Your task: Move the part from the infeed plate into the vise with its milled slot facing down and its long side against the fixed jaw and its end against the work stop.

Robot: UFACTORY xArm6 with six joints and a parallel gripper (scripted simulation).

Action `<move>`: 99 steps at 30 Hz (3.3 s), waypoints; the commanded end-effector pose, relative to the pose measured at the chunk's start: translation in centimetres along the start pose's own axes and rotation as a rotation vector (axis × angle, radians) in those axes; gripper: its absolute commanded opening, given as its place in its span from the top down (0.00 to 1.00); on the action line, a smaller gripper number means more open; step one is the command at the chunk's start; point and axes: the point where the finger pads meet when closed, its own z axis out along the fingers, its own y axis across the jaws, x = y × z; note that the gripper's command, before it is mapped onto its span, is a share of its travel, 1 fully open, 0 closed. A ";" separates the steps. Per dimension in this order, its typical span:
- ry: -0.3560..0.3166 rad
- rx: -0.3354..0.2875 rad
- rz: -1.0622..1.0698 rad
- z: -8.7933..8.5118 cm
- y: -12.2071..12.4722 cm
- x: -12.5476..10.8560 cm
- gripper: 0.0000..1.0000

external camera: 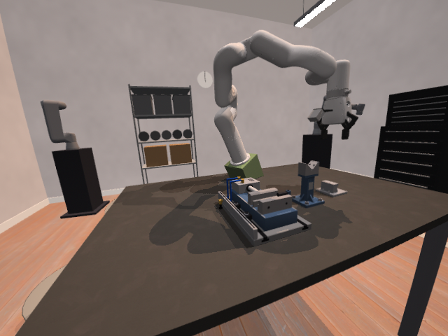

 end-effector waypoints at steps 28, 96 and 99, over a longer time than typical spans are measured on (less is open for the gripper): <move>-0.004 -0.006 0.014 -0.2 0.1 0.0 0.11; -0.004 -0.005 0.014 5.0 0.2 0.0 0.11; -0.004 -0.005 0.014 5.7 0.2 0.0 0.11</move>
